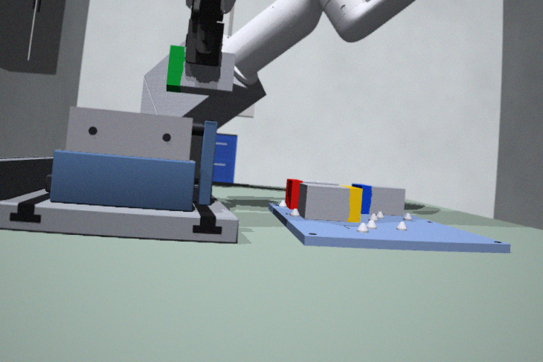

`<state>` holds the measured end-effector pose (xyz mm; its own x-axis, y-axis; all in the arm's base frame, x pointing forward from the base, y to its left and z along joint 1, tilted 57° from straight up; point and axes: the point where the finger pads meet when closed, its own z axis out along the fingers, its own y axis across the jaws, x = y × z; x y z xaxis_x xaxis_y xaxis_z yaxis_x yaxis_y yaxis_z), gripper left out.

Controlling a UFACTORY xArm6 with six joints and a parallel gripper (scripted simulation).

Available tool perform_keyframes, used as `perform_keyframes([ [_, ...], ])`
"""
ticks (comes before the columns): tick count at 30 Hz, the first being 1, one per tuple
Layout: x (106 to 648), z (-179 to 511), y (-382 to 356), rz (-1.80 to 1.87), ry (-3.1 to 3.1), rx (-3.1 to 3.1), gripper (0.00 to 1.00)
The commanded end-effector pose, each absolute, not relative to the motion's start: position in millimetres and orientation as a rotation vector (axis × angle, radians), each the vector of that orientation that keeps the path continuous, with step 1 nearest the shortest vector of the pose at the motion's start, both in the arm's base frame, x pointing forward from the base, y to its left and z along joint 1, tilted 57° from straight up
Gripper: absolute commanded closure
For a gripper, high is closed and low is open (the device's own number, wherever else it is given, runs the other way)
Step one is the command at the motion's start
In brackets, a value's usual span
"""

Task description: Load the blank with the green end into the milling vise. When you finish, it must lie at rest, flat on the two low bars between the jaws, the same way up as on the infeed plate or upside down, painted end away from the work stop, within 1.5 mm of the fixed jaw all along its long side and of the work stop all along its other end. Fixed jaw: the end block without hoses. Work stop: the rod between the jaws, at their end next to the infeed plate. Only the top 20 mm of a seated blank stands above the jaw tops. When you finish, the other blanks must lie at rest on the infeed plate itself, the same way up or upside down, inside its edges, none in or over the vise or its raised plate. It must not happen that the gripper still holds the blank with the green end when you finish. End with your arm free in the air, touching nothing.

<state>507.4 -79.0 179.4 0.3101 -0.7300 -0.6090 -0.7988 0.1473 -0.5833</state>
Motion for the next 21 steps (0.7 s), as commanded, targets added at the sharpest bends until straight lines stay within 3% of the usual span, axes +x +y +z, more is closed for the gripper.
perform_keyframes([
  [1,514,171,-92,0.084,1.433,-1.59,1.0],
  [21,536,140,-132,0.084,1.433,-1.59,1.0],
])
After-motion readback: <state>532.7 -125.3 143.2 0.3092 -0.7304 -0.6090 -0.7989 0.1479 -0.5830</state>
